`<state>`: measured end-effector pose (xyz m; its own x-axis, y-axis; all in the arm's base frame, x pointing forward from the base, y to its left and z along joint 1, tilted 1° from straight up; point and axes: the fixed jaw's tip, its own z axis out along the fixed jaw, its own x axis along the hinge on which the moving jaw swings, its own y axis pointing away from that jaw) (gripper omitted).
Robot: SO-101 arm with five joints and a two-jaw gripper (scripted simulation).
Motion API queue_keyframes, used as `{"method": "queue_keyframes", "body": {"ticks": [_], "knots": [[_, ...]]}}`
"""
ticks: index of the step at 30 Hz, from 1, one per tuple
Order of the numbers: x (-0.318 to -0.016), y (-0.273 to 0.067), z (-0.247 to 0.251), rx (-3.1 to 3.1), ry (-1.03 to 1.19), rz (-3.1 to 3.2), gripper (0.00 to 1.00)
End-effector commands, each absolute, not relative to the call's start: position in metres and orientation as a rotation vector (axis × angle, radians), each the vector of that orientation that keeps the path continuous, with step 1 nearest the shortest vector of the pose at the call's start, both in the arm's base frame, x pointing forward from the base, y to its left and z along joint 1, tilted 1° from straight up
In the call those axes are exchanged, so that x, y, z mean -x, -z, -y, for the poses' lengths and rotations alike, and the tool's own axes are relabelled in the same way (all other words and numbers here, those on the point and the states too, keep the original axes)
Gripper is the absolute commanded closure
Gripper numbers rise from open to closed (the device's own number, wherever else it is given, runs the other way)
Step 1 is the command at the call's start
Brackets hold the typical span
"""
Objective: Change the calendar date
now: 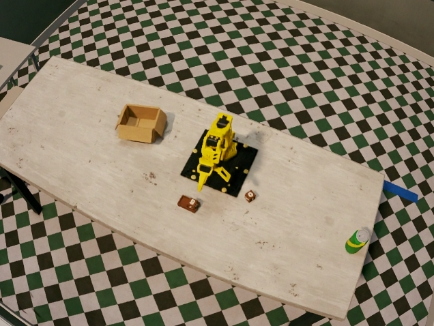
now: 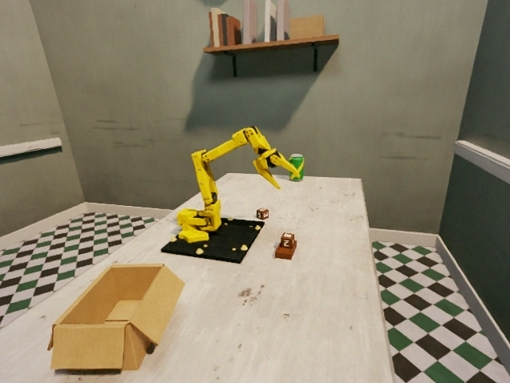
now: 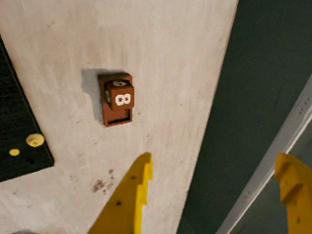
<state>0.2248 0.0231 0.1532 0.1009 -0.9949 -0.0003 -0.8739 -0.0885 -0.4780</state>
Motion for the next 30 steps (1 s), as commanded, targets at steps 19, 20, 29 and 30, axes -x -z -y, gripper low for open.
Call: {"method": "queue_keyframes", "body": {"ticks": [19, 20, 29, 30], "knots": [[-0.232, -0.142, 0.003, 1.947, 0.433, -2.015, 0.65], [-0.233, -0.138, 0.003, 1.959, 0.414, -2.028, 0.65], [-0.232, -0.097, 0.003, 2.072, 0.223, -2.145, 0.65], [-0.232, -0.091, 0.003, 2.089, 0.193, -2.162, 0.65]]}}
